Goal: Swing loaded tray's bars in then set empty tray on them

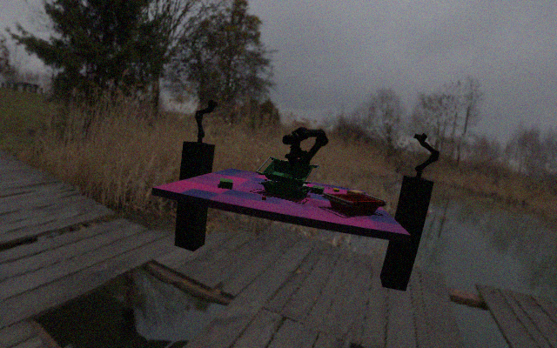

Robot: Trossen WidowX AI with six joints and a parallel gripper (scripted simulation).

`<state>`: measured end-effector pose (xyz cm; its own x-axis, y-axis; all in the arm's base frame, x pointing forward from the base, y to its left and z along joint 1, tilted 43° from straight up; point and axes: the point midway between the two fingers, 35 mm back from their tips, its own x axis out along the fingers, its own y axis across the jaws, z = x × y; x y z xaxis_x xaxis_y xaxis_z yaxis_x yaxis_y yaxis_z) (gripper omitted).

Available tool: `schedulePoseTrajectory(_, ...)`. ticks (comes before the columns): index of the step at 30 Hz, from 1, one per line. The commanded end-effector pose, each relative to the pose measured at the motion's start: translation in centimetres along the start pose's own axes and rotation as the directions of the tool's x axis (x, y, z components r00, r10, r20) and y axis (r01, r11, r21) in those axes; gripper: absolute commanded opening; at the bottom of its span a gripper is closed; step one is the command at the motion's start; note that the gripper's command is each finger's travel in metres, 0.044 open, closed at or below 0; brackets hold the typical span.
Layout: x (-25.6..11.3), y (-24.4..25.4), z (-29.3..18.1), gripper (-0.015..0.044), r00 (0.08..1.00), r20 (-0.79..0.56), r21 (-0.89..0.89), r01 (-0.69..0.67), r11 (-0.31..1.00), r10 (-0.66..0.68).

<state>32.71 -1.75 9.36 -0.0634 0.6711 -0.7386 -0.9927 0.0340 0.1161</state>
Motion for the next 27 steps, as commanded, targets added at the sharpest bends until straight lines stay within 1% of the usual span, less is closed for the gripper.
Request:
schedulePoseTrajectory(1,-0.1,-0.2,0.0,0.0,1.0,0.001,0.001,0.028,1.0,-0.028)
schedulePoseTrajectory(10,1.2,-0.1,0.0,0.0,1.0,0.002,0.001,0.028,1.0,-0.028)
schedulePoseTrajectory(27,2.5,0.9,0.0,0.0,1.0,0.003,0.001,0.028,1.0,-0.028)
